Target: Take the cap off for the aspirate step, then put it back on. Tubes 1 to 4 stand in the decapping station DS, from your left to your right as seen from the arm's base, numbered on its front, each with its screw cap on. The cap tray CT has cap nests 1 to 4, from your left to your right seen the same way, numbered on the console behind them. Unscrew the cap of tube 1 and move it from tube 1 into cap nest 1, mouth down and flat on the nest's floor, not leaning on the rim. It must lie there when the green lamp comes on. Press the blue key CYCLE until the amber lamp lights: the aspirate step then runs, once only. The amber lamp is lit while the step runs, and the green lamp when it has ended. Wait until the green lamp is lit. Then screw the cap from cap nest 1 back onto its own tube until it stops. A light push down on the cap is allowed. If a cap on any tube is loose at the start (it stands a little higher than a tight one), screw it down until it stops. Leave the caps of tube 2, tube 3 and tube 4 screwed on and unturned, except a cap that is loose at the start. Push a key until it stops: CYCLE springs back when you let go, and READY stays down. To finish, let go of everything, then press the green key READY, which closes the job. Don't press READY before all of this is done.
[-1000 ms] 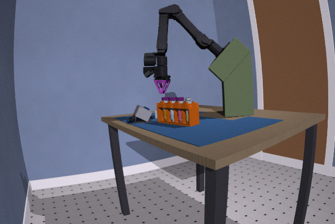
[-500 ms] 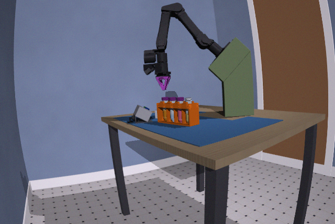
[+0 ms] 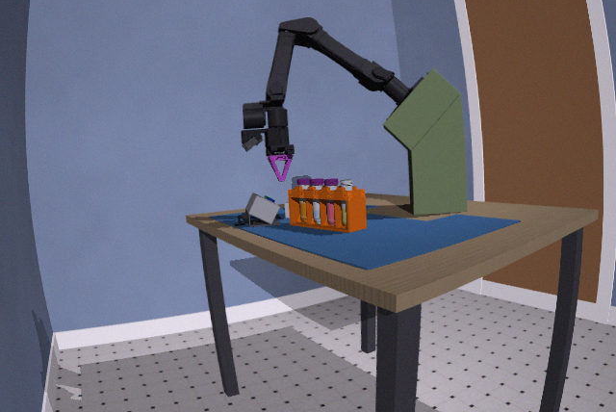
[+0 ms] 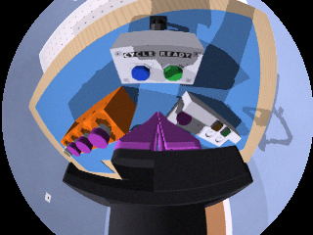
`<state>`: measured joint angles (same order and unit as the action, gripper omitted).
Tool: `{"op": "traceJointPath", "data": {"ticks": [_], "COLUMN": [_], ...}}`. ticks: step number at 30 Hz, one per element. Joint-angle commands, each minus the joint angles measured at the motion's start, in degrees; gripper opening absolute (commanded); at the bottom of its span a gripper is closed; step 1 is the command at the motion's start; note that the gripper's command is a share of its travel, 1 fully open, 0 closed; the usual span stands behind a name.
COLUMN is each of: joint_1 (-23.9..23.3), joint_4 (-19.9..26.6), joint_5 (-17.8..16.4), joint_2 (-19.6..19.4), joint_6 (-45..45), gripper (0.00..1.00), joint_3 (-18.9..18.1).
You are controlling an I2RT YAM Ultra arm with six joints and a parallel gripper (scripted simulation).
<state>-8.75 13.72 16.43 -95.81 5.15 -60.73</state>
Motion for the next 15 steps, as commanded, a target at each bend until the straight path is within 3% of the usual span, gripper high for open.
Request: {"op": "traceJointPath", "data": {"ticks": [1,4,15], "joint_1": [2.22,3.98,3.73], "joint_4": [1.73,3.72,2.97], "joint_5": [2.22,3.37,3.2], "joint_2": [-3.31,-7.88,-9.1], "joint_6": [-1.06,-2.47,-2.27], "gripper": [0.0,0.0,0.0], "joint_3": [-5.41,-11.53,-12.07]}}
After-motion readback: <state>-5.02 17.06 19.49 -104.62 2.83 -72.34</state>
